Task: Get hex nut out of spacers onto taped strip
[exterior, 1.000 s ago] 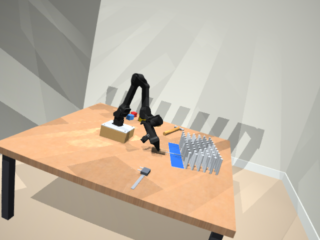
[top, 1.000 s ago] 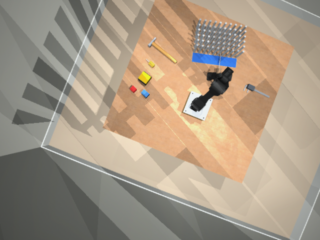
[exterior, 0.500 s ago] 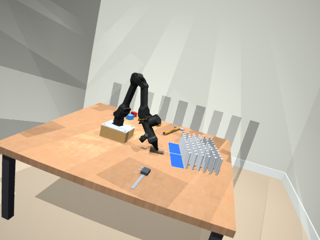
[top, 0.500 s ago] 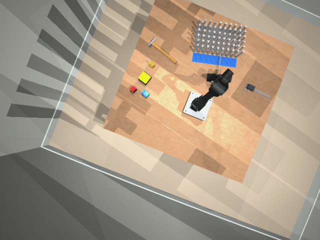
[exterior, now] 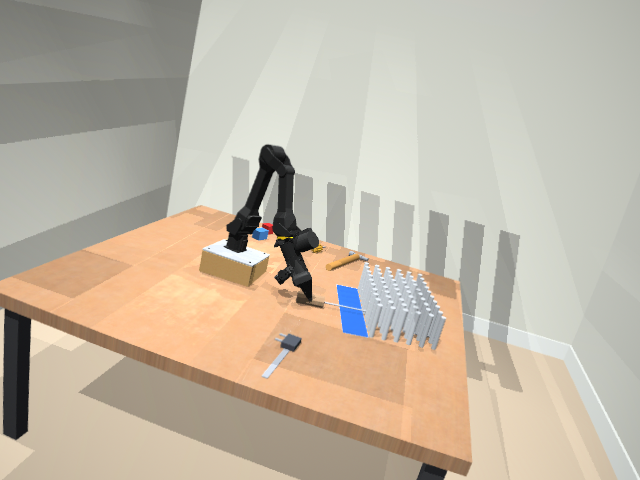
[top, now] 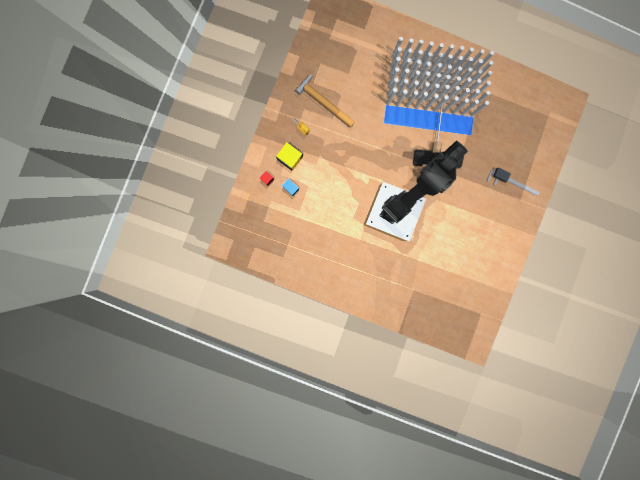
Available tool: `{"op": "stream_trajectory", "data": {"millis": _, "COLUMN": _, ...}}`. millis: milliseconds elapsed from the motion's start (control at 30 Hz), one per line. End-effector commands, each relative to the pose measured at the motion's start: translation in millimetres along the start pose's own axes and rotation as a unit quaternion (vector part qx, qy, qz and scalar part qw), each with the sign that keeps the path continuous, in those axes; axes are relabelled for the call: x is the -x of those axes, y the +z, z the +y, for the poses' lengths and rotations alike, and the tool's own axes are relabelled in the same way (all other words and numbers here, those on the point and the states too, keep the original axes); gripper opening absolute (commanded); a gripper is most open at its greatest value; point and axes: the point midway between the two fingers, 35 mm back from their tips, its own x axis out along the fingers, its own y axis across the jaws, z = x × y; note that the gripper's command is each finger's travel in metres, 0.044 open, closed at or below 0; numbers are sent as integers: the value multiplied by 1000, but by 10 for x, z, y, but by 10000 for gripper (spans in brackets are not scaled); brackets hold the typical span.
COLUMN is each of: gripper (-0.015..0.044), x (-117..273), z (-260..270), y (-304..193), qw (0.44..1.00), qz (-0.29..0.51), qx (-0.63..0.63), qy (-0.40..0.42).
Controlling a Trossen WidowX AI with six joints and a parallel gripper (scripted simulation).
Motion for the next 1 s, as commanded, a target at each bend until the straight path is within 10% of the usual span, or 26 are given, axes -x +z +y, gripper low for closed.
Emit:
{"op": "stream_trajectory", "data": {"millis": 0, "gripper": 0, "x": 26, "z": 1, "y": 30, "qw": 1000, "qz": 2, "qx": 3, "qy": 0}}
{"op": "stream_trajectory", "data": {"millis": 967, "gripper": 0, "x": 153, "z": 2, "y": 225, "qw": 1000, "qz": 0, "qx": 3, "qy": 0}}
